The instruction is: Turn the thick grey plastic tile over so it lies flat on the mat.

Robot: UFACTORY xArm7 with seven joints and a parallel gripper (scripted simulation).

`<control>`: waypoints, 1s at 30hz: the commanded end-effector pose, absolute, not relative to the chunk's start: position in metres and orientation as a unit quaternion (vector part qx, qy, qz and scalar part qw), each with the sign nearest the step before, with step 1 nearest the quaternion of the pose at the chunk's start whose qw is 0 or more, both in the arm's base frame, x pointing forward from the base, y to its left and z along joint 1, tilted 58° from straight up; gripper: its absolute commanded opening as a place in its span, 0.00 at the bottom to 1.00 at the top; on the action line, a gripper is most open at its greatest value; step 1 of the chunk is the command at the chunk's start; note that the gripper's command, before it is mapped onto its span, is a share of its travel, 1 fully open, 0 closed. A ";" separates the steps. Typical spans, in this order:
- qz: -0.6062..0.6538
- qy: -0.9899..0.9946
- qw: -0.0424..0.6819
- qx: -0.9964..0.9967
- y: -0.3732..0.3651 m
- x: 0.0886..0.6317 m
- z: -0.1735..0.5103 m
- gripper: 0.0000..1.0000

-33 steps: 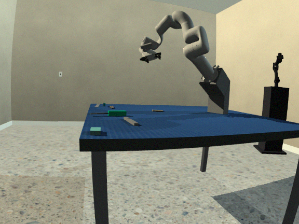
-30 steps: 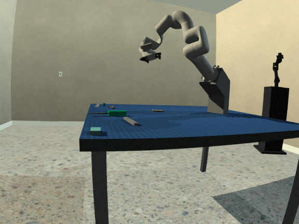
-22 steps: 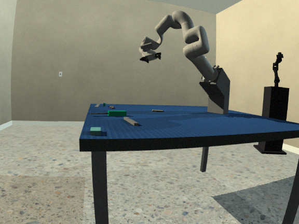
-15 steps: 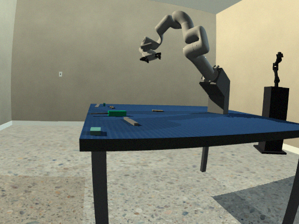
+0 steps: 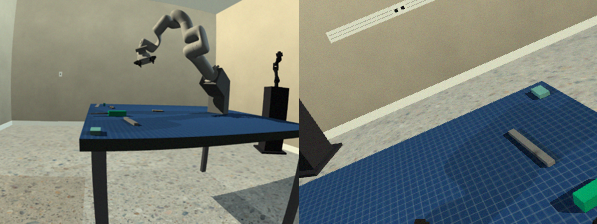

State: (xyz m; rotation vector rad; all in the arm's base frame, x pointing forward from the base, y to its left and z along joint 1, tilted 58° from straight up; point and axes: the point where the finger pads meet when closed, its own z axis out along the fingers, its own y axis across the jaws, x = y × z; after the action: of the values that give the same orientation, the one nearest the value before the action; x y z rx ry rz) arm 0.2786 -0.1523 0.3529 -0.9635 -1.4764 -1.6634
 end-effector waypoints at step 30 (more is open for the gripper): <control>-0.644 -0.260 0.342 -0.632 -0.059 0.457 0.342 1.00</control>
State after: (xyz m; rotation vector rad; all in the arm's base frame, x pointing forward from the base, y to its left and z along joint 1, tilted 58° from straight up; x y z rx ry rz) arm 0.4374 -0.0694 0.3586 -1.5179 -0.8235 -1.7067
